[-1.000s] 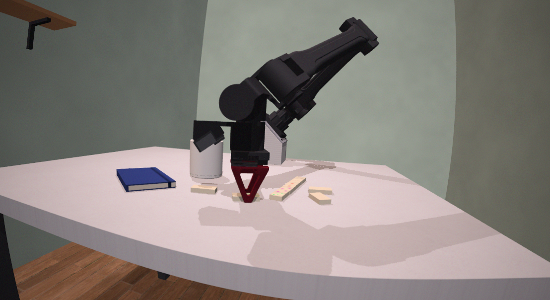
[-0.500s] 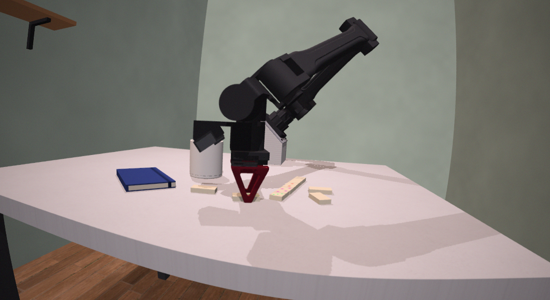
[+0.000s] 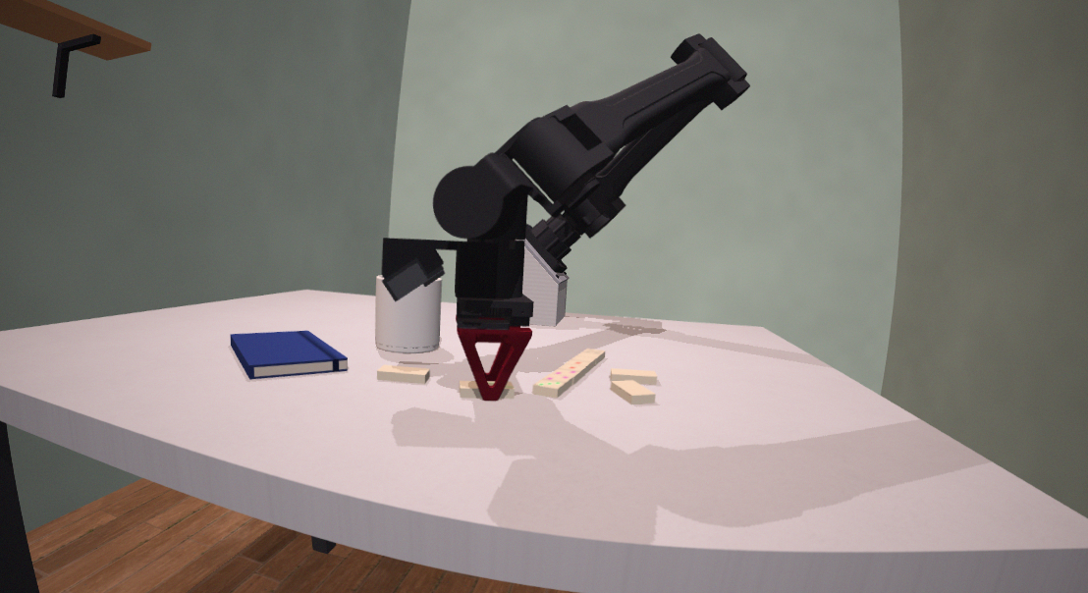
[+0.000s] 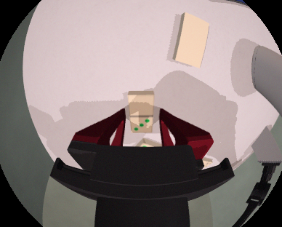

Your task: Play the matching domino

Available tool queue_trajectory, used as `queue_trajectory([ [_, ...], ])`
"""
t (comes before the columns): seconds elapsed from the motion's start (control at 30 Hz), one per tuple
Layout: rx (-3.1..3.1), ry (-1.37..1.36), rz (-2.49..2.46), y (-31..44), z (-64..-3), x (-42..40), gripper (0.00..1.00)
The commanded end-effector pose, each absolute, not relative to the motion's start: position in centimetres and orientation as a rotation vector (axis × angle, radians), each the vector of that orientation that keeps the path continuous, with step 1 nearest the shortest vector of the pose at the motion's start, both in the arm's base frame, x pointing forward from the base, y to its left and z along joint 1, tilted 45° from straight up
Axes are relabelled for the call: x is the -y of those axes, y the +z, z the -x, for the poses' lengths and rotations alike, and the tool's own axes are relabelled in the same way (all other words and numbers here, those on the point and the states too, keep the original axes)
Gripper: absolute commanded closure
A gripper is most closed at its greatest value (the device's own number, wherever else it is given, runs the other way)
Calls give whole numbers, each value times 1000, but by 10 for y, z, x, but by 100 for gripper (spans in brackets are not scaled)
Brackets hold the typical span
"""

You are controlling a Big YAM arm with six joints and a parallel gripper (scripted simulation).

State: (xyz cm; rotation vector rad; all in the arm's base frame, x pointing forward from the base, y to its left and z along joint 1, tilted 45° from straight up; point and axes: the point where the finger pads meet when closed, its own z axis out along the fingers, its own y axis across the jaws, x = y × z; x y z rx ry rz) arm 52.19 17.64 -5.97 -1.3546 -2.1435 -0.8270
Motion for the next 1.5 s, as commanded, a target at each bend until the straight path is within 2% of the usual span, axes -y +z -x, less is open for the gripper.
queue_trajectory([
  [0.0, 2148, -834, 1374, -57, -527, -167, 57],
  [1.47, 2151, -836, 1366, -56, -527, -170, 57],
])
